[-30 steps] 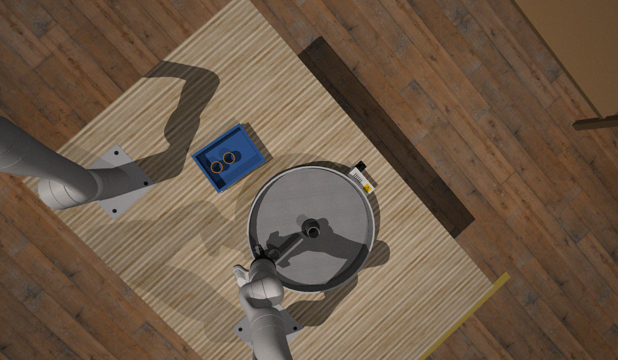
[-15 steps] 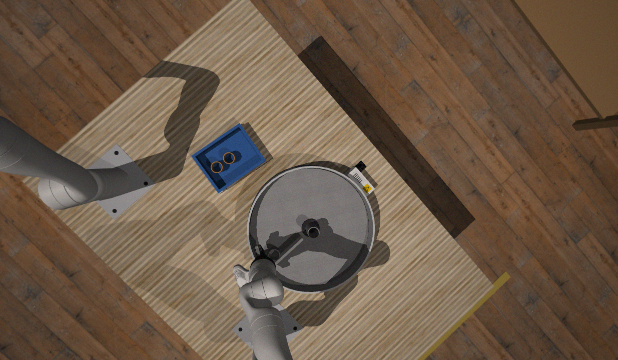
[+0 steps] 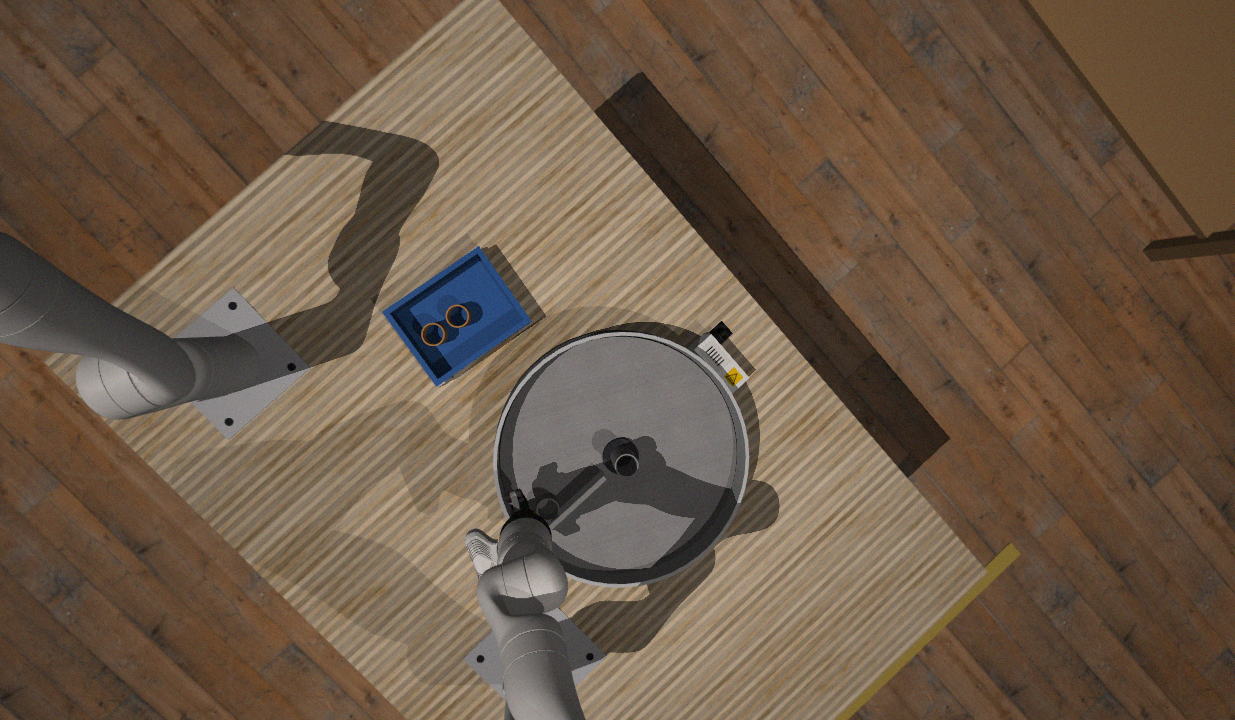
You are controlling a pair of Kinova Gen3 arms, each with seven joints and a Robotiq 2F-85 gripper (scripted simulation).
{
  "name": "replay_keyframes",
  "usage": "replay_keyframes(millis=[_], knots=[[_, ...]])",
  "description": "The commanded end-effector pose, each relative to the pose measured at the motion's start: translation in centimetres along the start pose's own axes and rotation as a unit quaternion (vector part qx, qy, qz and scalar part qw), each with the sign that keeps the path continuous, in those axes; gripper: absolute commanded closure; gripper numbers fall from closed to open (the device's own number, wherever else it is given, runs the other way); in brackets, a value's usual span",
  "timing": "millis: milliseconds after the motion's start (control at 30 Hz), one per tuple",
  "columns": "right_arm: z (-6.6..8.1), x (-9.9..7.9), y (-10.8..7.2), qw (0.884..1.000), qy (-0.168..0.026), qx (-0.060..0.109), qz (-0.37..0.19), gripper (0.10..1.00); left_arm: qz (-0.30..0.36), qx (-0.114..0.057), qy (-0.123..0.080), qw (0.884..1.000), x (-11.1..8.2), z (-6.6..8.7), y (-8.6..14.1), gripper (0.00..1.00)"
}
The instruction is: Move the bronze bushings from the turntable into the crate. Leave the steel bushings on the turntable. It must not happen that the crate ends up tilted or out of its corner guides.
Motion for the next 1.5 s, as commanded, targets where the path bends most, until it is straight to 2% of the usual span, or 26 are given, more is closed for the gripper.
replay_keyframes(millis=[0,267,533,600,1100,1167,1467], knots=[[0.0,0.0,0.0,1.000,0.000,0.000,0.000,1.000,0.000,0.000,-0.001,1.000,0.0,0.1,0.0,0.001],[0.4,0.0,0.0,1.000,0.000,0.000,0.000,1.000,0.000,0.000,-0.001,1.000,0.0,0.1,0.0,0.001],[2.5,0.0,0.0,1.000,0.000,0.000,0.000,1.000,0.000,0.000,-0.001,1.000,0.0,0.1,0.0,0.001],[2.5,0.0,0.0,1.000,0.000,0.000,0.000,1.000,0.000,0.000,-0.001,1.000,0.0,0.1,0.0,0.001],[8.8,0.0,0.0,1.000,0.000,0.000,0.000,1.000,0.000,0.000,-0.001,1.000,0.0,0.1,0.0,0.001],[8.8,0.0,0.0,1.000,0.000,0.000,0.000,1.000,0.000,0.000,-0.001,1.000,0.0,0.1,0.0,0.001],[11.1,0.0,0.0,1.000,0.000,0.000,0.000,1.000,0.000,0.000,-0.001,1.000,0.0,0.1,0.0,0.001]])
Point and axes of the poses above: on each arm, the point where the finger pads meet when closed, its own z axis back along the fingers, its own y axis across the jaws, x = y × z, the point moved 8 cm from there along z, back along the fingers, and after that the axes turned 2 degrees about -z, right-handed, at the moved point
